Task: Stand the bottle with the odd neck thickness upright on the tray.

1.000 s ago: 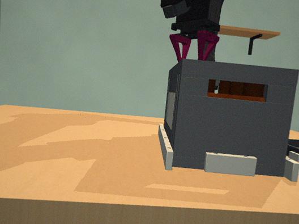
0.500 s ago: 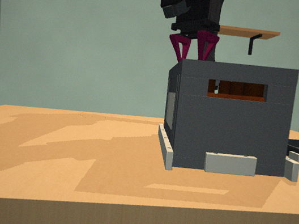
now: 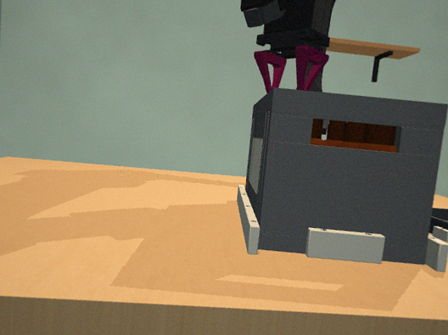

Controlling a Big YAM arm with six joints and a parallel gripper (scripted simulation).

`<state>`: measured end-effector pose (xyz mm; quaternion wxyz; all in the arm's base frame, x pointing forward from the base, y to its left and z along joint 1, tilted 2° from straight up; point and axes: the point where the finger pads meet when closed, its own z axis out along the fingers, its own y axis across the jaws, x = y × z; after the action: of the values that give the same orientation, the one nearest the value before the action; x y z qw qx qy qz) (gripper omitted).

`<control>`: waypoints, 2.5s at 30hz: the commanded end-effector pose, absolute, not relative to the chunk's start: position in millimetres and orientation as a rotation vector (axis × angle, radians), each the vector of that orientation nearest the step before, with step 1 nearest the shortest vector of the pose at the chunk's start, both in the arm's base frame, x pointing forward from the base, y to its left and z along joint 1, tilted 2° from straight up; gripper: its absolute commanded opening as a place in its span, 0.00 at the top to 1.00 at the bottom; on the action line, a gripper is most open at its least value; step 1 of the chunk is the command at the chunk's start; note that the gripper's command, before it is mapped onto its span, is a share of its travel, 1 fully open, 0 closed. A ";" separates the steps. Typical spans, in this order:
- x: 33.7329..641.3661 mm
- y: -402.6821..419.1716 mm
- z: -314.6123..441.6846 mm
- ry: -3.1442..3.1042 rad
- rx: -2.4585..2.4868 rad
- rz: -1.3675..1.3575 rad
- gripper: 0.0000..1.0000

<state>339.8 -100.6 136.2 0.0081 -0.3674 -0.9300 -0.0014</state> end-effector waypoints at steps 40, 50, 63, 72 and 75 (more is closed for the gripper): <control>334.2 -102.7 134.2 -2.910 -1.150 -0.008 0.39; 335.7 -103.0 124.6 -2.899 -1.146 -0.007 0.39; 335.3 -102.6 112.2 -2.897 -1.145 -0.006 0.39; 334.8 -102.1 98.7 -2.894 -1.144 -0.006 0.39; 334.6 -102.0 94.8 -2.894 -1.144 -0.006 0.39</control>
<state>337.0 -99.8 105.1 0.0102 -0.3674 -0.9300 -0.0012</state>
